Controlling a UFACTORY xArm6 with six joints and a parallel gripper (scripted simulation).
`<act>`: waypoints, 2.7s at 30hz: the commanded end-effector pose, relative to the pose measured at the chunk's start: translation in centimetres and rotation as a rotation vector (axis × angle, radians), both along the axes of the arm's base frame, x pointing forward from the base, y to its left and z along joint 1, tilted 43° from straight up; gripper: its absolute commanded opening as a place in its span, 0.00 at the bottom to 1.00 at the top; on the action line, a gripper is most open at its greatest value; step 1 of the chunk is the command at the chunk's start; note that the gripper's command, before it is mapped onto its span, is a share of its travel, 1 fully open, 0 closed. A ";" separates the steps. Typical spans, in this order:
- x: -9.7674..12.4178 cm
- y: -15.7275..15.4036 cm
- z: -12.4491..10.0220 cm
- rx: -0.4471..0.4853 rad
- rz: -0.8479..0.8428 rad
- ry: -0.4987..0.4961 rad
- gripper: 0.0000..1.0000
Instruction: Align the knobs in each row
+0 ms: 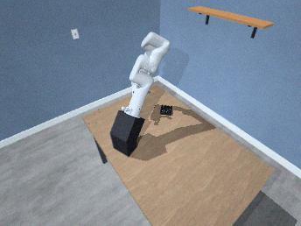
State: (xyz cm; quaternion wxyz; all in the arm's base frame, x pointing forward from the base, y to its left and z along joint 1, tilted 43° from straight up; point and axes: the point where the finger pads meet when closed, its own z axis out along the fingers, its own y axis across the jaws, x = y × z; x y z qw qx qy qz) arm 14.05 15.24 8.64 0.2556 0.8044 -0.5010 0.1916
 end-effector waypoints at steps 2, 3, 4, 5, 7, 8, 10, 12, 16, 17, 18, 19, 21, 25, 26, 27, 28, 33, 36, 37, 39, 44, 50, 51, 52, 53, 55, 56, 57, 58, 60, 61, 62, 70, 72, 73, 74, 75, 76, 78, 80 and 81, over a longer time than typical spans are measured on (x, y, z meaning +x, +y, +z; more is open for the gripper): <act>0.0 0.0 0.0 0.001 0.000 -0.001 1.00; 0.0 0.0 0.0 0.001 0.000 -0.001 1.00; 0.0 0.0 0.0 0.001 0.000 -0.001 1.00; 0.0 0.0 0.0 0.001 0.000 -0.001 1.00; 0.0 0.0 0.0 0.001 0.000 -0.001 1.00; 0.0 0.0 0.0 0.001 0.000 -0.001 1.00; 0.0 0.0 0.0 0.001 0.000 -0.001 1.00; 0.0 0.0 0.0 0.001 0.000 -0.001 1.00; 0.0 0.0 0.0 0.001 0.000 -0.001 1.00; 0.0 0.0 0.0 0.001 0.000 -0.001 1.00; 0.0 0.1 0.1 0.002 0.001 -0.001 1.00; 0.0 0.1 0.1 0.003 0.001 -0.001 1.00; 0.0 0.1 0.1 0.003 0.001 0.000 1.00; 0.2 0.1 0.1 0.007 0.005 0.010 1.00; 0.3 0.2 0.2 0.008 0.007 0.015 1.00; 0.3 0.2 0.2 0.010 0.010 0.020 1.00; 0.4 0.2 0.2 0.013 0.012 0.027 1.00; 1.0 0.4 0.5 0.028 0.029 0.065 1.00; 1.5 0.5 0.7 0.040 0.041 0.090 1.00; 1.8 0.6 0.8 0.047 0.048 0.105 1.00; 2.4 0.7 1.1 0.064 0.065 0.137 1.00; 4.0 0.9 1.8 0.109 0.111 0.211 1.00; 5.5 0.9 2.5 0.155 0.157 0.271 1.00; 5.5 0.9 2.5 0.155 0.157 0.271 1.00; 6.1 0.9 2.8 0.172 0.174 0.291 1.00; 6.8 0.8 3.1 0.191 0.194 0.311 1.00; 7.4 0.7 3.4 0.210 0.214 0.331 1.00; 7.4 0.7 3.4 0.210 0.214 0.331 1.00; 8.1 0.6 3.7 0.231 0.237 0.350 1.00; 8.1 0.6 3.7 0.231 0.237 0.350 1.00; 8.9 0.5 4.0 0.252 0.260 0.368 1.00; 9.6 0.3 4.4 0.274 0.286 0.386 1.00; 9.6 0.3 4.4 0.274 0.286 0.386 1.00; 13.0 -0.9 6.1 0.366 0.403 0.442 1.00; 13.0 -0.9 6.1 0.366 0.403 0.442 1.00; 13.9 -1.4 6.6 0.389 0.437 0.452 1.00; 13.9 -1.4 6.6 0.389 0.437 0.452 1.00; 14.8 -1.9 7.2 0.412 0.472 0.461 1.00; 14.8 -1.9 7.2 0.412 0.472 0.461 1.00; 15.7 -2.4 7.7 0.434 0.509 0.467 1.00; 16.6 -3.0 8.3 0.455 0.547 0.472 1.00; 16.6 -3.0 8.3 0.455 0.547 0.472 1.00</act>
